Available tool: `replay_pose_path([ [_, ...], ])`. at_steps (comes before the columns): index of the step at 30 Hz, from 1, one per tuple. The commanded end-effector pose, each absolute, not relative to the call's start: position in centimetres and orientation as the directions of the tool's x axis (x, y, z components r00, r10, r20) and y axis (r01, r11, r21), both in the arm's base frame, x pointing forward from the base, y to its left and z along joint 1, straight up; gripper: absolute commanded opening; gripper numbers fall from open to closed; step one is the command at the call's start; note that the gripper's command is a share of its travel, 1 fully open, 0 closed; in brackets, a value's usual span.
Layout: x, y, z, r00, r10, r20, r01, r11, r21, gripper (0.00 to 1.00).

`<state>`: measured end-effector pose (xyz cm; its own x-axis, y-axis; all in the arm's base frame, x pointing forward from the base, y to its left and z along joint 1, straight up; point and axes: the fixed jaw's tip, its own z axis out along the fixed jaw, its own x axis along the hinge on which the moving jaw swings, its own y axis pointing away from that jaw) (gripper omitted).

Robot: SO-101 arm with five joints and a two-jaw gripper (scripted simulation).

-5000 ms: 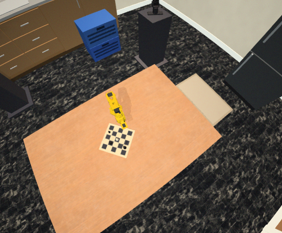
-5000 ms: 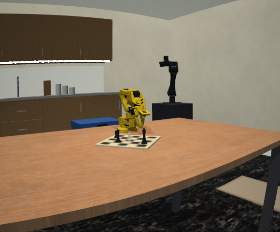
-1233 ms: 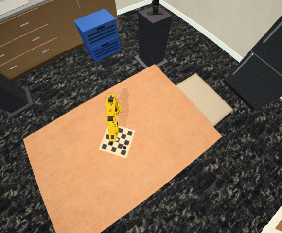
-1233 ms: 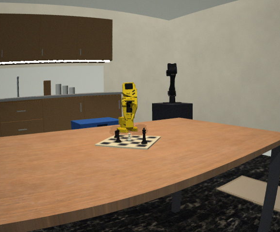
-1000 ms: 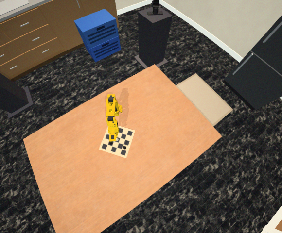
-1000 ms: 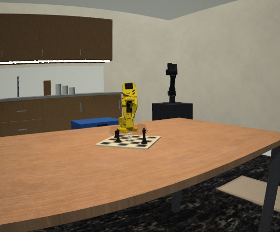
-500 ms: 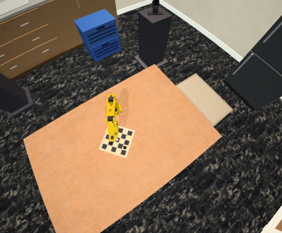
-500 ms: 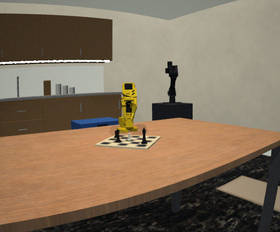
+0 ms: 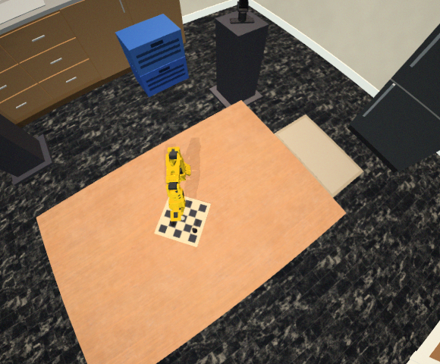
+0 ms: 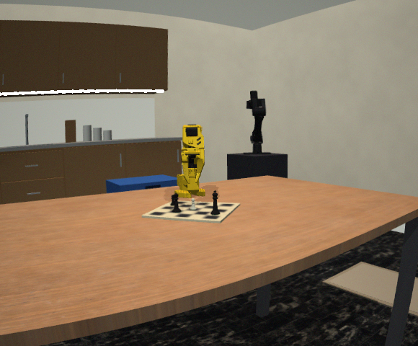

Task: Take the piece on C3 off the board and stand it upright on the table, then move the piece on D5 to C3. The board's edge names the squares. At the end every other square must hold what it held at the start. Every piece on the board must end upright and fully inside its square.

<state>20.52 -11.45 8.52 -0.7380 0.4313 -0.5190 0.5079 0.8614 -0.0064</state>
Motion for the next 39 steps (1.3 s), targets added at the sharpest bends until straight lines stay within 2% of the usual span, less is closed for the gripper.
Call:
replay_pose_path([
  [1,20.3,-11.6,8.4,-0.727,0.446,-0.522,0.523,0.852,0.000,0.09],
  [11,20.3,-11.6,7.6,-0.727,0.446,-0.522,0.523,0.852,0.000,0.09],
  [39,20.4,-11.6,1.9,-0.728,0.447,-0.521,0.523,0.852,0.000,0.09],
])
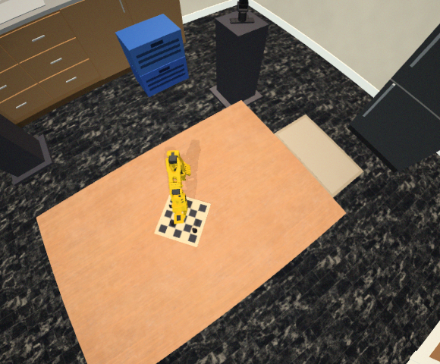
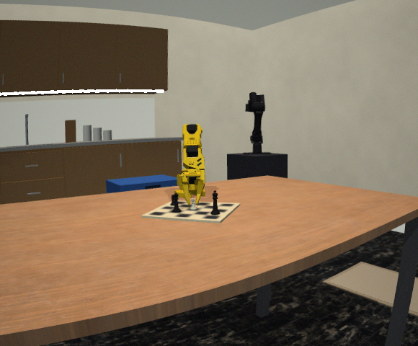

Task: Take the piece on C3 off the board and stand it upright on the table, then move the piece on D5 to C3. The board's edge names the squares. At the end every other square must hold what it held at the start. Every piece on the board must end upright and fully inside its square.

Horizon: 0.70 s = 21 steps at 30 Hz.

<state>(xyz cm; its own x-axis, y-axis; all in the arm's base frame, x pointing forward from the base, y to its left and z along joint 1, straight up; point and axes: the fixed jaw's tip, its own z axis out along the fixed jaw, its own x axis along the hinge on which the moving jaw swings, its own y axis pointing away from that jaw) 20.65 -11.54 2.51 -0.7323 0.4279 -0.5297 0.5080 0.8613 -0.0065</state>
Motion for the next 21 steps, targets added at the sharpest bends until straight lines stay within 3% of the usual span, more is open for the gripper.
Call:
replay_pose_path([
  [1,20.42,-11.64,1.76,-0.728,0.447,-0.521,0.523,0.852,0.000,0.09],
  [21,20.15,-11.47,1.38,-0.728,0.446,-0.520,0.523,0.852,0.000,0.09],
])
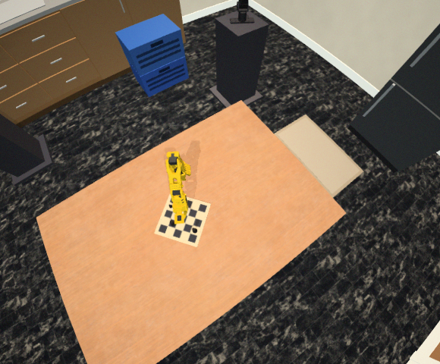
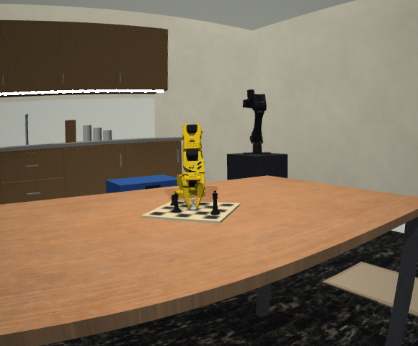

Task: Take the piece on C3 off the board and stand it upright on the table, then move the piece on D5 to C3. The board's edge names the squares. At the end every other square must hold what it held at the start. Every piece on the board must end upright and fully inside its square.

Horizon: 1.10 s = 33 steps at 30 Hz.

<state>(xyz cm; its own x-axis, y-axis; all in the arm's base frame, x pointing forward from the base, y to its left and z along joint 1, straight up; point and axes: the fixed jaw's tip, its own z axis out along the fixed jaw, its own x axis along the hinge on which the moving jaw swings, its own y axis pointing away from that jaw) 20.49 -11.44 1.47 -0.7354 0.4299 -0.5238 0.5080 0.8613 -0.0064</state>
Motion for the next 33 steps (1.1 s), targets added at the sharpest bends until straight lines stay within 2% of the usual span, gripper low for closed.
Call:
replay_pose_path([
  [1,20.12,-11.44,1.39,-0.728,0.446,-0.520,0.523,0.852,0.000,0.09],
  [33,20.60,-11.70,2.36,-0.728,0.445,-0.521,0.521,0.853,0.000,0.09],
])
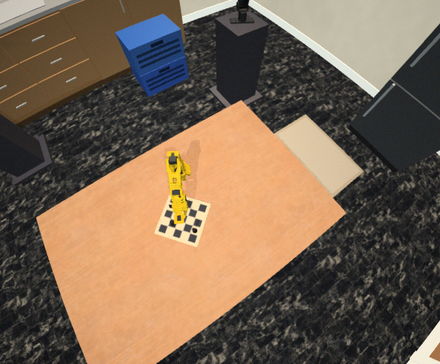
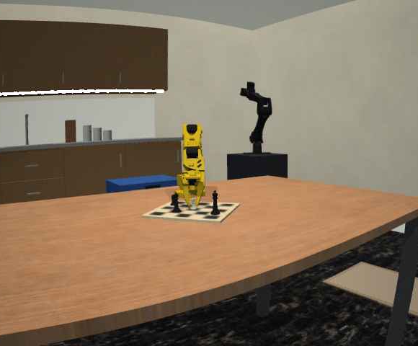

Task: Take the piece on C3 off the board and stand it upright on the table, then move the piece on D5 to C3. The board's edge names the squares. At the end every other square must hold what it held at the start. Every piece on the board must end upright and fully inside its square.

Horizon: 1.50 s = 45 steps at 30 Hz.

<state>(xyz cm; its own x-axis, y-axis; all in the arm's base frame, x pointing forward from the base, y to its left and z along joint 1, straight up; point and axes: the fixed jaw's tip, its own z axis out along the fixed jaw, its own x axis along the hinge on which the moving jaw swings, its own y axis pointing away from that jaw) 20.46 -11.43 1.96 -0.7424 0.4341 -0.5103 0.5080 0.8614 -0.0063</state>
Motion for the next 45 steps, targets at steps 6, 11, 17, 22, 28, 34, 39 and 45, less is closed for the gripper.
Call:
replay_pose_path([
  [6,20.60,-11.70,2.36,-0.728,0.445,-0.521,0.522,0.853,0.000,0.09],
  [11,20.56,-11.76,2.36,-0.728,0.445,-0.521,0.522,0.853,-0.002,0.09],
  [17,20.53,-11.81,2.36,-0.728,0.445,-0.521,0.523,0.853,-0.003,0.09],
  [22,20.53,-11.81,2.36,-0.728,0.445,-0.521,0.523,0.852,-0.003,0.09],
  [28,20.53,-11.81,2.36,-0.728,0.445,-0.521,0.523,0.852,-0.003,0.08],
  [34,20.53,-11.81,2.36,-0.728,0.445,-0.521,0.523,0.852,-0.003,0.06],
  [39,20.53,-11.81,2.36,-0.728,0.445,-0.521,0.523,0.852,-0.003,0.04],
  [45,20.53,-11.81,2.36,-0.728,0.445,-0.521,0.523,0.852,-0.003,0.01],
])
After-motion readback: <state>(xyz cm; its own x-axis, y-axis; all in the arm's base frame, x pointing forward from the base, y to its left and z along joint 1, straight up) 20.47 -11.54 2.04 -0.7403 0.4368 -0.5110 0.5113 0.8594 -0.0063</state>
